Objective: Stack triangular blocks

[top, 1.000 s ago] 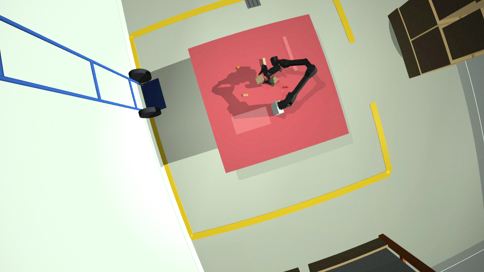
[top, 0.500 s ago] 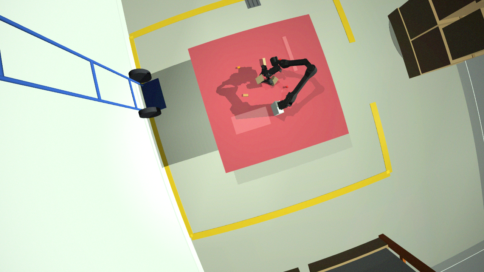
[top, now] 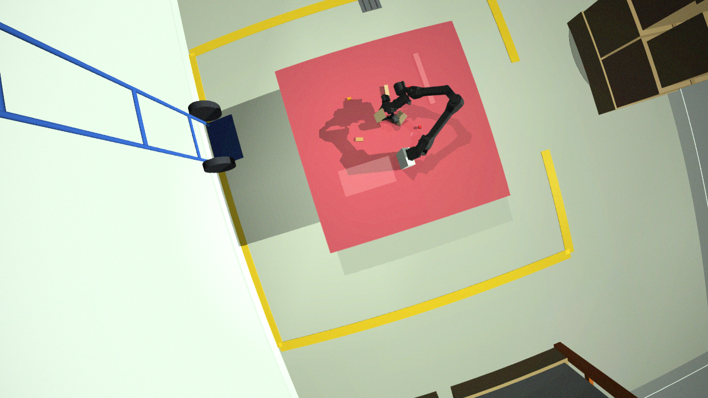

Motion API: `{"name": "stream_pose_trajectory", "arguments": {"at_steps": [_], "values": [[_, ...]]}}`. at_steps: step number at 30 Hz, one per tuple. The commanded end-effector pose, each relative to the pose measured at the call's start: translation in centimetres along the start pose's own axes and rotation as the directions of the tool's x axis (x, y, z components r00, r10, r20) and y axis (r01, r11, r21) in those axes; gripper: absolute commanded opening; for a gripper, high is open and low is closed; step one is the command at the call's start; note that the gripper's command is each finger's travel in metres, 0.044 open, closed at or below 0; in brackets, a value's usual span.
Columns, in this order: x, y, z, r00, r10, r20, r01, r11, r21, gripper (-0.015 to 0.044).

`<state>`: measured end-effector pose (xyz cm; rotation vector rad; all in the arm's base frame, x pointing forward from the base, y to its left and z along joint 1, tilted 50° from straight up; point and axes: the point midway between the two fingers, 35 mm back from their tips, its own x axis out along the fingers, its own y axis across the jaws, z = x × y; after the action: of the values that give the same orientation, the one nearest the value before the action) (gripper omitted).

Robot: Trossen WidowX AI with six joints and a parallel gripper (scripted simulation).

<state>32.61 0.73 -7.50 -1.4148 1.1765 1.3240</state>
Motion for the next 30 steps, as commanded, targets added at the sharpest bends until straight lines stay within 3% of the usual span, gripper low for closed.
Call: {"name": "stream_pose_trajectory", "arguments": {"at_steps": [1,15,30], "values": [[0.0,0.1,0.8,0.996,-0.001,-0.094,0.001,1.0,0.0,0.0],[0.2,0.1,3.5,0.899,-0.004,-0.438,0.005,1.0,0.0,0.0],[1.4,0.1,6.2,0.665,-0.006,-0.747,0.008,1.0,-0.001,0.0]]}}
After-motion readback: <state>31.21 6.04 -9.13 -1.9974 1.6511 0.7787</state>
